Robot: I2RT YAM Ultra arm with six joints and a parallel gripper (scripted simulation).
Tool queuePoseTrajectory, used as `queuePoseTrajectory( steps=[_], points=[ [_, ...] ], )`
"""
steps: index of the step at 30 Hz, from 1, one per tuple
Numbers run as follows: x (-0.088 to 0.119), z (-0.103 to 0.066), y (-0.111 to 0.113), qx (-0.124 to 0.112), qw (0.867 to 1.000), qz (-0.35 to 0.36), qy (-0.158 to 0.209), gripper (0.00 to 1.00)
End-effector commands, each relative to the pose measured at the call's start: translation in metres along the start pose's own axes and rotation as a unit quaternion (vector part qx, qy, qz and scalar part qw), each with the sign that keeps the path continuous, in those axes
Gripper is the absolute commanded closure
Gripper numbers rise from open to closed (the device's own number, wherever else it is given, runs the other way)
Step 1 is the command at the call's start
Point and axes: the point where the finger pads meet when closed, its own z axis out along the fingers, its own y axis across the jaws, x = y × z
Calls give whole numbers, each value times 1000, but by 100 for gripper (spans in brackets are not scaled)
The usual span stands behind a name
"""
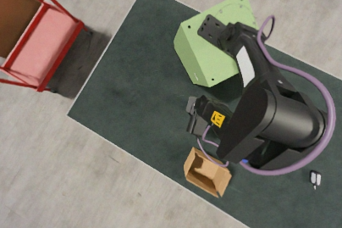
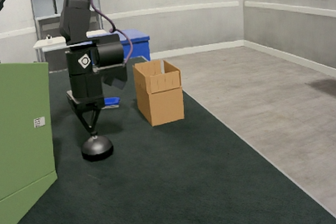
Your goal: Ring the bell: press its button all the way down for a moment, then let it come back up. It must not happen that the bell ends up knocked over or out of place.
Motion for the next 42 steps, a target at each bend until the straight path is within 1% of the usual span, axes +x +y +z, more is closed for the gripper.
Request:
queuePoseTrajectory(
  steps=[1, 5, 42],
  points=[
    [-20, 2, -3, 5, 1000, 0, -27, 100],
    [-20, 6, -2, 4, 1000, 0, -27, 100],
    [-20, 6, -3, 4, 1000, 1, -27, 100]
  ],
)
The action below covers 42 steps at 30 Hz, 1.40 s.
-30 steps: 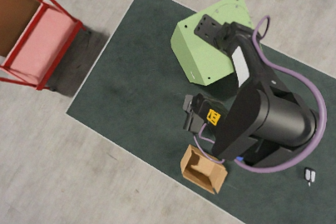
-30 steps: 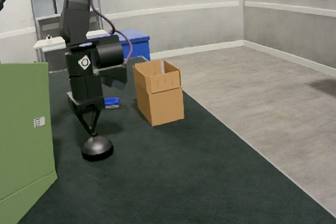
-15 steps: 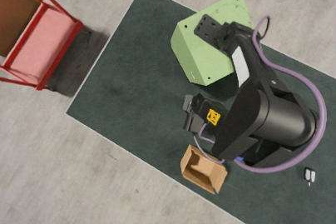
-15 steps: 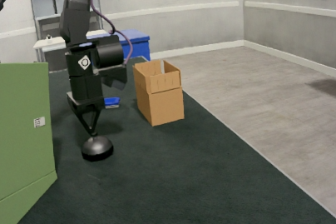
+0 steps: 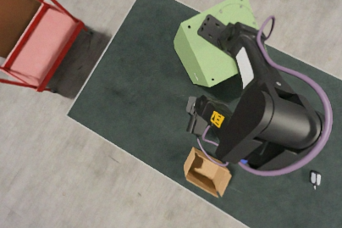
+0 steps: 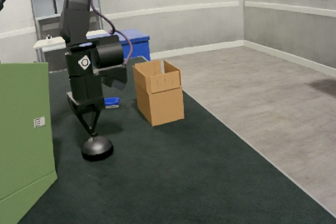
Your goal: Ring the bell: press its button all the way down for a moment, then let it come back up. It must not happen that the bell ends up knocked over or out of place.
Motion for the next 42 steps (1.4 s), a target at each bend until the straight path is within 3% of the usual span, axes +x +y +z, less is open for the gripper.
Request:
queuePoseTrajectory(
  steps=[1, 19, 25, 30, 42],
  points=[
    [-20, 3, -3, 4, 1000, 2, -25, 100],
    [-20, 2, -3, 4, 1000, 2, -25, 100],
    [-32, -9, -4, 5, 999, -1, -44, 100],
    [-4, -15, -3, 2, 1000, 3, -10, 100],
    [-3, -41, -2, 0, 1000, 3, -10, 100]
  ],
)
